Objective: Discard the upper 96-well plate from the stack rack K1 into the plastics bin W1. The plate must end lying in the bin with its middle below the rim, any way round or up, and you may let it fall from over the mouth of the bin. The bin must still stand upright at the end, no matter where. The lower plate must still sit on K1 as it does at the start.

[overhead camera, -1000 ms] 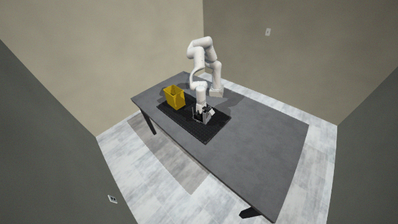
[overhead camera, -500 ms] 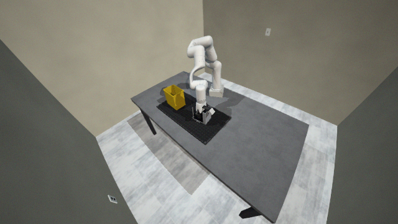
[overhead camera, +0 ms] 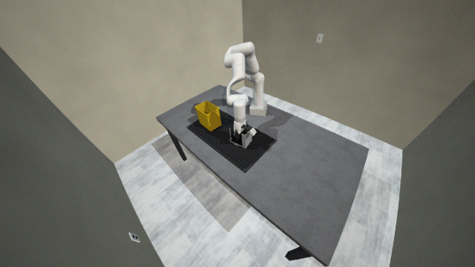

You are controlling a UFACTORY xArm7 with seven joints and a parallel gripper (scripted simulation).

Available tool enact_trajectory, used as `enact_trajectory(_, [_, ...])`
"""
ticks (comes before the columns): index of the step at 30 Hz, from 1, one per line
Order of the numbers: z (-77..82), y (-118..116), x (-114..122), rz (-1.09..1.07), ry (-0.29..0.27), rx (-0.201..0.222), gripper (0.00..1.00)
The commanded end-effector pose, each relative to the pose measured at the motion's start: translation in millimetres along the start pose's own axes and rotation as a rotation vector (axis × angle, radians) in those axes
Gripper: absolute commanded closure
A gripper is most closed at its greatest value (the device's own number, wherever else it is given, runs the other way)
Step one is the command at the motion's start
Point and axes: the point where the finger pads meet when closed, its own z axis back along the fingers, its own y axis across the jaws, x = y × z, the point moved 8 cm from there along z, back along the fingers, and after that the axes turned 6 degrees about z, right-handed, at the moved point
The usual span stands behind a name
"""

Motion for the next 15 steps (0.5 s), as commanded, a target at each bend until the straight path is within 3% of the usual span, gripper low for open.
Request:
enact_trajectory(1, [8.2, 1, 0, 0.0, 0.0, 0.004, 1.0])
enact_trajectory(15, [28.3, 1, 0, 0.0, 0.0, 0.004, 1.0])
